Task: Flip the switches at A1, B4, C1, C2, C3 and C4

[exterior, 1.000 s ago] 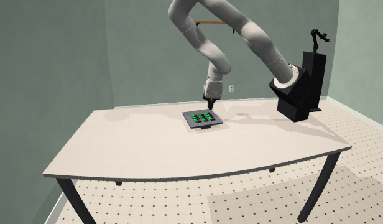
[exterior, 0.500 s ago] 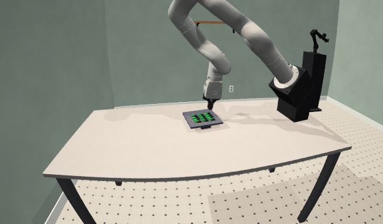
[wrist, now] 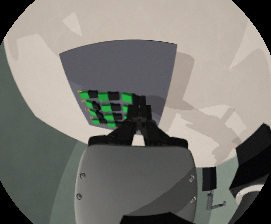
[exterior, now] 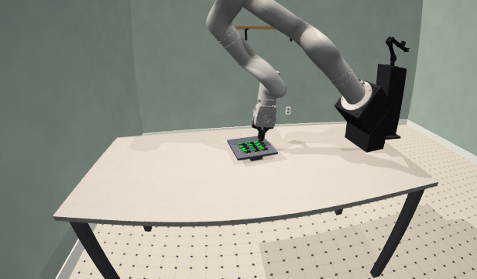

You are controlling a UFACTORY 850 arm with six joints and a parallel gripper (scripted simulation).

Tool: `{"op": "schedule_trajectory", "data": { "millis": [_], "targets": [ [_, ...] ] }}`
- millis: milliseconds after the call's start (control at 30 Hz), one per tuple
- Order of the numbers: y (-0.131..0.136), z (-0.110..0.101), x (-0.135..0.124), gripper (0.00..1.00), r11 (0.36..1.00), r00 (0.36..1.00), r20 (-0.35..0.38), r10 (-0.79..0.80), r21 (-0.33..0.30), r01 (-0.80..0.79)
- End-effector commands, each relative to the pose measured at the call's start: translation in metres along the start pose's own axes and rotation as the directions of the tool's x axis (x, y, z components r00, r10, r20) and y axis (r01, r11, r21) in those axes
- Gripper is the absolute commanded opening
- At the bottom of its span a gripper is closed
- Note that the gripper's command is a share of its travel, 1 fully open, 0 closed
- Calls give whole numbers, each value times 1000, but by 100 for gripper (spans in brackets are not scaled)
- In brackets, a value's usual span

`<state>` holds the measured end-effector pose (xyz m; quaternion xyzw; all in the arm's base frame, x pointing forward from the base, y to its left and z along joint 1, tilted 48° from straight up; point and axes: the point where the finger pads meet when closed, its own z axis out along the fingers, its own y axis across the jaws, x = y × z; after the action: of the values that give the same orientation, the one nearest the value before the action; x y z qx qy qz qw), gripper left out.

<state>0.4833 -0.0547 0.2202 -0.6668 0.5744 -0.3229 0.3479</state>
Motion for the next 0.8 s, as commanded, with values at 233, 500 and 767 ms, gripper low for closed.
{"op": "schedule_trajectory", "data": {
  "millis": [233,500,767],
  "targets": [
    [0,3,0,0,1000,1000,0,0,0,0],
    [0,5,0,0,1000,1000,0,0,0,0],
    [0,7,0,0,1000,1000,0,0,0,0]
  ]
}}
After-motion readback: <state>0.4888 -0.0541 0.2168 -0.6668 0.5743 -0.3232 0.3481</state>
